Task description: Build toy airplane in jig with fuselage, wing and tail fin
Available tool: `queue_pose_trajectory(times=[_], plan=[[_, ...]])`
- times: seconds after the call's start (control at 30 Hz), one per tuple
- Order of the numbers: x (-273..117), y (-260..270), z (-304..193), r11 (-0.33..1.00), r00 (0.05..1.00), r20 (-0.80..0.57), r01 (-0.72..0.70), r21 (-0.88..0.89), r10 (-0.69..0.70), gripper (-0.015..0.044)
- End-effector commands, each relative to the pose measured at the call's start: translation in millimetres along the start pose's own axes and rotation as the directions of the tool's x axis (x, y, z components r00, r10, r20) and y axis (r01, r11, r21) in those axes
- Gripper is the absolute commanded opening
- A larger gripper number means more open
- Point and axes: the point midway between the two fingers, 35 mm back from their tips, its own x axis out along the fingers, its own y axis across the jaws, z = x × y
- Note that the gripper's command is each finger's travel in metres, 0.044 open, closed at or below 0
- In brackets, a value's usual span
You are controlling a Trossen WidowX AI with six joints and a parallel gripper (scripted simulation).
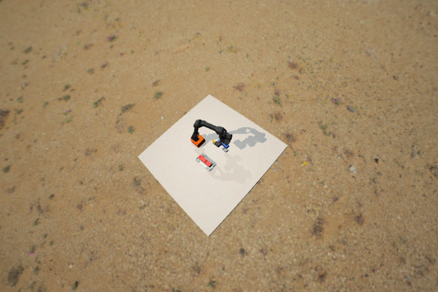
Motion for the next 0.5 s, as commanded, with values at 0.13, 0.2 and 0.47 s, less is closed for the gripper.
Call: queue_pose_trajectory(times=[0.13, 0.2, 0.47], plan=[[0.0, -17.6, 4.3, 0.997, 1.000, 0.001, -0.008, 0.079, 0.008, 0.0000], [1.0, -23.7, 5.8, 0.994, 1.000, 0.001, -0.009, 0.110, 0.009, 0.0000], [5.3, -49.2, 11.5, 0.970, 1.000, 0.002, -0.006, 0.245, 0.006, 0.0000]])
